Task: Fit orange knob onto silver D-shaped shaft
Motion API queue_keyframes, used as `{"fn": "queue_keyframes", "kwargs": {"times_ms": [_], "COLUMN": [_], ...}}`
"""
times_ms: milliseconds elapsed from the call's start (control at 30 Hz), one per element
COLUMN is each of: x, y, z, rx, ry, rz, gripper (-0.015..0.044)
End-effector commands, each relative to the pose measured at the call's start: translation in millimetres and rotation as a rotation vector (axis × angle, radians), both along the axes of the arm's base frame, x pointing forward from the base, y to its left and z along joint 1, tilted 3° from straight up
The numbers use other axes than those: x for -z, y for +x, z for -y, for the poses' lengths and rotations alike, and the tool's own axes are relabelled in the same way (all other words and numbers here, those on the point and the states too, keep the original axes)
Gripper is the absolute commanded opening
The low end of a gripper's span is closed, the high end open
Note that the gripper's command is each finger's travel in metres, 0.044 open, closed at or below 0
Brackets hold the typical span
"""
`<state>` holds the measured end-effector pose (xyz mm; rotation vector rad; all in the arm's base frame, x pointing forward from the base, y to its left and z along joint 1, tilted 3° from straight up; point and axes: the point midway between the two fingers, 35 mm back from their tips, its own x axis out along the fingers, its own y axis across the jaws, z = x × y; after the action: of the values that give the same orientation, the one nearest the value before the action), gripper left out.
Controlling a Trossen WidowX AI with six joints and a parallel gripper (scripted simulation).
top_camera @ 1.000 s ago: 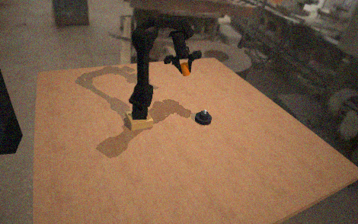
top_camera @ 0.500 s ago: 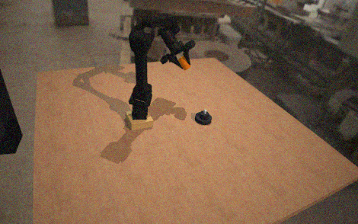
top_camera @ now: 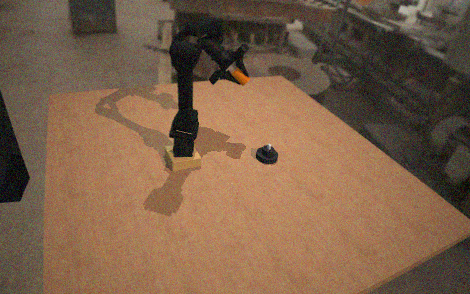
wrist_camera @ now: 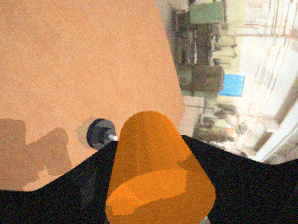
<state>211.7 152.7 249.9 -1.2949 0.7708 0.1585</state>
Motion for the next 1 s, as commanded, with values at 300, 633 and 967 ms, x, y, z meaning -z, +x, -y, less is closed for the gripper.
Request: {"fn": "queue_keyframes", "kwargs": {"times_ms": [300,633,967], "x": [0.0,1.0,1.0], "y": [-1.8,-1.9,-1.9], "z": [0.3,-0.2,-0.2], "rx": [0.011,0.010,0.010], "ry": [-0.048,-0.042,-0.042], "rz": [0.113,0.099,0.099], "gripper": [0.0000,0.0000,0.0000]}}
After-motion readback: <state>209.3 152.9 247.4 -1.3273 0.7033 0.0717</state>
